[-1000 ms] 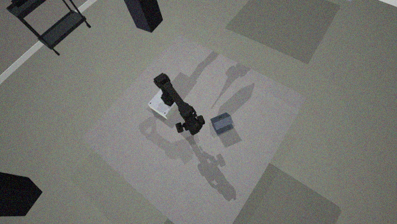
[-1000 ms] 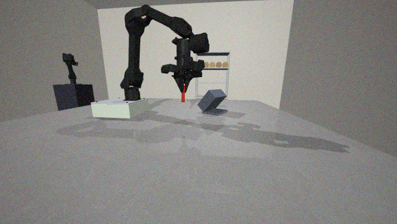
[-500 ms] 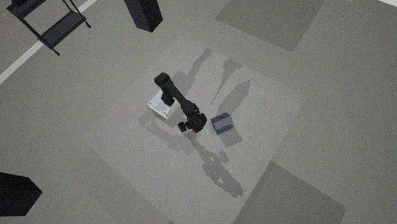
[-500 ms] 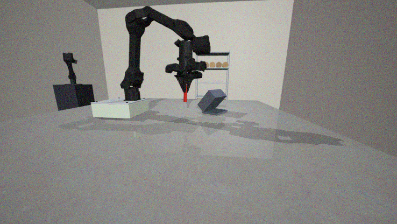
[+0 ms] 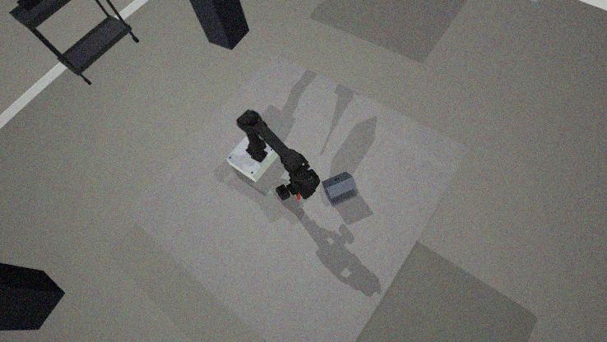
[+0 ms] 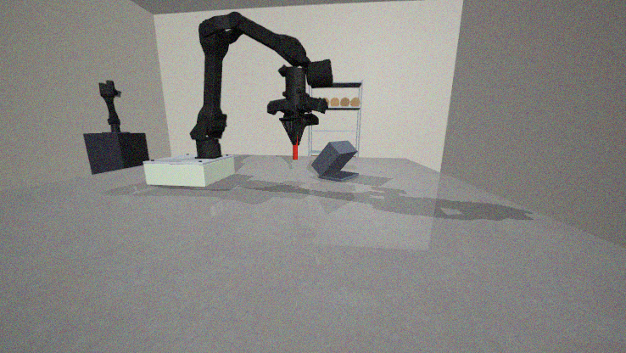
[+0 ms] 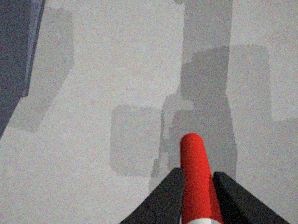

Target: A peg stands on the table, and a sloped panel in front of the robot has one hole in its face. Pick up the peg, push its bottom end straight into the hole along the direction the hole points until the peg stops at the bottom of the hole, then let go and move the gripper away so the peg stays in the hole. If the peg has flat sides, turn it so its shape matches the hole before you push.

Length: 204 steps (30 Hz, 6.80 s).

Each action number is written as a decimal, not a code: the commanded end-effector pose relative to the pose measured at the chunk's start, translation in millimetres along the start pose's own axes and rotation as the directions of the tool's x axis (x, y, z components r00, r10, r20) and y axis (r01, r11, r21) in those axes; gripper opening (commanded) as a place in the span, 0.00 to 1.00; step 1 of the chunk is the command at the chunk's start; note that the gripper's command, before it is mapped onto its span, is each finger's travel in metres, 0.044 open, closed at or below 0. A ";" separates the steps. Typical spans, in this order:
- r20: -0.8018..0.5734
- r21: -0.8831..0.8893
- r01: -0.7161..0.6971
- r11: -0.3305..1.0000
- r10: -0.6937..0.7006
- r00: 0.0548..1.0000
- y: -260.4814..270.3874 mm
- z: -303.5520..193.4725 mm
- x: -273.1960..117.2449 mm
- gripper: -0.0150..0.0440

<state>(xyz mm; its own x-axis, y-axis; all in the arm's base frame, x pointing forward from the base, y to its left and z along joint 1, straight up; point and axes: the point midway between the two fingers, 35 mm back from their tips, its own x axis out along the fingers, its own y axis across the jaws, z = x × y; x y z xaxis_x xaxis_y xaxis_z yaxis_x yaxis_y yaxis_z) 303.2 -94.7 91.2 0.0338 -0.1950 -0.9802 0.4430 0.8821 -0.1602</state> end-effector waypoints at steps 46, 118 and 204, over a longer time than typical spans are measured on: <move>0.152 -0.350 0.145 0.926 -0.097 0.984 54.3 -5.5 -13.7 0.25; 0.426 -0.676 0.401 0.618 -0.116 0.897 133.5 -32.3 -43.6 0.25; 0.660 -0.724 0.638 0.261 -0.008 0.752 199.0 -48.8 -44.7 0.25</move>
<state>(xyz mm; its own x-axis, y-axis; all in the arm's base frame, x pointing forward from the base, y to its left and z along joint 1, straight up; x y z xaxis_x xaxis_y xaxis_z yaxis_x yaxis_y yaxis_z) 344.3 114.0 106.2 0.6194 -0.4280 -0.6582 -0.4999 0.4315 -0.7510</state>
